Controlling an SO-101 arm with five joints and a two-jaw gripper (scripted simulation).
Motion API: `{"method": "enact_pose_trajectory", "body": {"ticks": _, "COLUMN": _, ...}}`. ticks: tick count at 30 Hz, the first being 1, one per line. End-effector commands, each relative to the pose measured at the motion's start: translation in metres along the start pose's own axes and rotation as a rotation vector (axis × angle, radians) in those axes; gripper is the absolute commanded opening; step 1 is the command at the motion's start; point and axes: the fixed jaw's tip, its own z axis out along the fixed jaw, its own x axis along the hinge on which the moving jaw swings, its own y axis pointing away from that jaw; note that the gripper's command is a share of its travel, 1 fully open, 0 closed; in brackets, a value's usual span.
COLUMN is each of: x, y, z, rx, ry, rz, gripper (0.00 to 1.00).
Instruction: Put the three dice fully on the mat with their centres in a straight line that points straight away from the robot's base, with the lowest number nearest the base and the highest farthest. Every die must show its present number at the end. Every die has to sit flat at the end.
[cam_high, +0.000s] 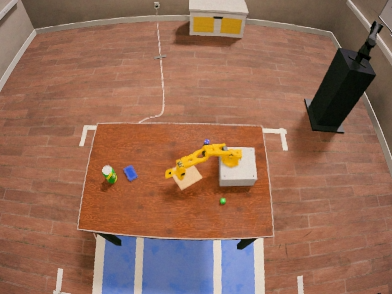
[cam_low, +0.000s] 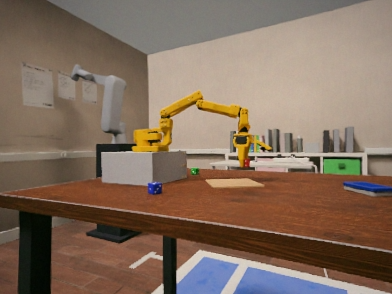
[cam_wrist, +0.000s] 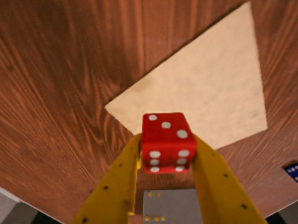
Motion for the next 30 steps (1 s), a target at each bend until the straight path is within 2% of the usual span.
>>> {"method": "enact_pose_trajectory", "body": {"ticks": 1, "x": -0.01, "y": -0.02, "z": 0.001, "rx": 0.004, "ry": 0.015, "rz": 0.068, "gripper": 0.0}}
{"method": "enact_pose_trajectory", "body": {"ticks": 7, "x": -0.014, "y": -0.032, "z": 0.001, "rx": 0.003, "ry": 0.016, "rz": 0.116, "gripper": 0.0}}
{"method": "enact_pose_trajectory", "body": {"ticks": 30, "x": -0.015, "y": -0.033, "z": 0.001, "rx": 0.003, "ry": 0.016, "rz": 0.101, "gripper": 0.0}}
